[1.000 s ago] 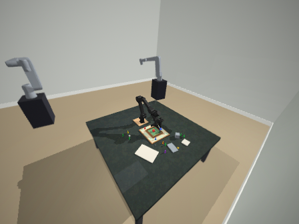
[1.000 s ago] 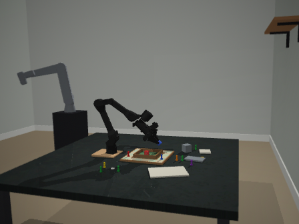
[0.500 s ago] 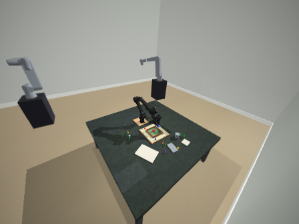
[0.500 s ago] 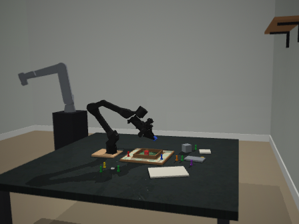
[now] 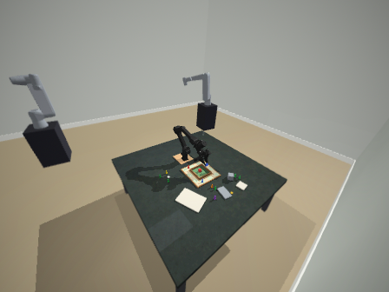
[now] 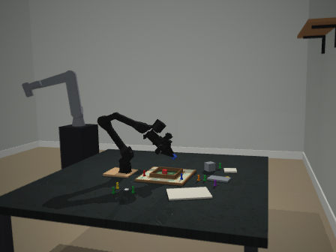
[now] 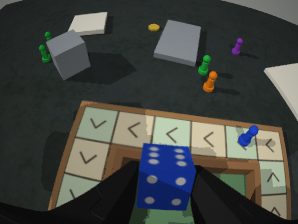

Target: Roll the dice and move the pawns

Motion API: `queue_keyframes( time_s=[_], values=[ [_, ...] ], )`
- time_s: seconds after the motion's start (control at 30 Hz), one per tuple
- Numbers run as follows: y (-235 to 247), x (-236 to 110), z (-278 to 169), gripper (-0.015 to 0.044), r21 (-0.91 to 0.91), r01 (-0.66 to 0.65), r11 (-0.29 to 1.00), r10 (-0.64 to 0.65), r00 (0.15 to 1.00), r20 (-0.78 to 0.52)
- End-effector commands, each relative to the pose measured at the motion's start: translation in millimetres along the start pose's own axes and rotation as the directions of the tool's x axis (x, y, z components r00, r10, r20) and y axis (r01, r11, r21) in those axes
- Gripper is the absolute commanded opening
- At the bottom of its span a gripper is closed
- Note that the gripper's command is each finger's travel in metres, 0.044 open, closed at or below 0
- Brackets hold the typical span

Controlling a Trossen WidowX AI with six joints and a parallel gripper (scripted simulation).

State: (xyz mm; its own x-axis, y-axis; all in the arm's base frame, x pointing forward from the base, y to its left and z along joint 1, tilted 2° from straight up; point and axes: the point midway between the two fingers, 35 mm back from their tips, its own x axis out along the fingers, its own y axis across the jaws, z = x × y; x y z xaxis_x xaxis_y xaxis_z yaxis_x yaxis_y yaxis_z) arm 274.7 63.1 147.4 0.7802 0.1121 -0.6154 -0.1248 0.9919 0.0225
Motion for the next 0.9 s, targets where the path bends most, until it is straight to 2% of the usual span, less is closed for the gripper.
queue_keyframes(
  time_s=[0.0, 0.17, 0.3, 0.43, 0.53, 0.77, 0.87],
  values=[
    [0, 0, 1, 0.021, 0.0, 0.0, 1.0, 0.0, 1.0, 0.001],
    [0, -25, 29, 0.0341, 0.006, 0.004, 1.0, -0.004, 1.0, 0.002],
    [0, -26, 30, 0.044, 0.006, 0.004, 1.0, -0.004, 1.0, -0.007],
    [0, -15, 29, 0.044, -0.007, 0.007, 1.0, -0.008, 0.983, -0.186],
    [0, -6, 26, 0.044, -0.012, 0.007, 1.0, -0.01, 0.939, -0.345],
    [-1, 10, 18, 0.044, 0.003, 0.003, 1.0, 0.0, 0.74, -0.672],
    [-1, 13, 16, 0.044, 0.01, 0.004, 1.0, 0.005, 0.684, -0.729]
  ],
)
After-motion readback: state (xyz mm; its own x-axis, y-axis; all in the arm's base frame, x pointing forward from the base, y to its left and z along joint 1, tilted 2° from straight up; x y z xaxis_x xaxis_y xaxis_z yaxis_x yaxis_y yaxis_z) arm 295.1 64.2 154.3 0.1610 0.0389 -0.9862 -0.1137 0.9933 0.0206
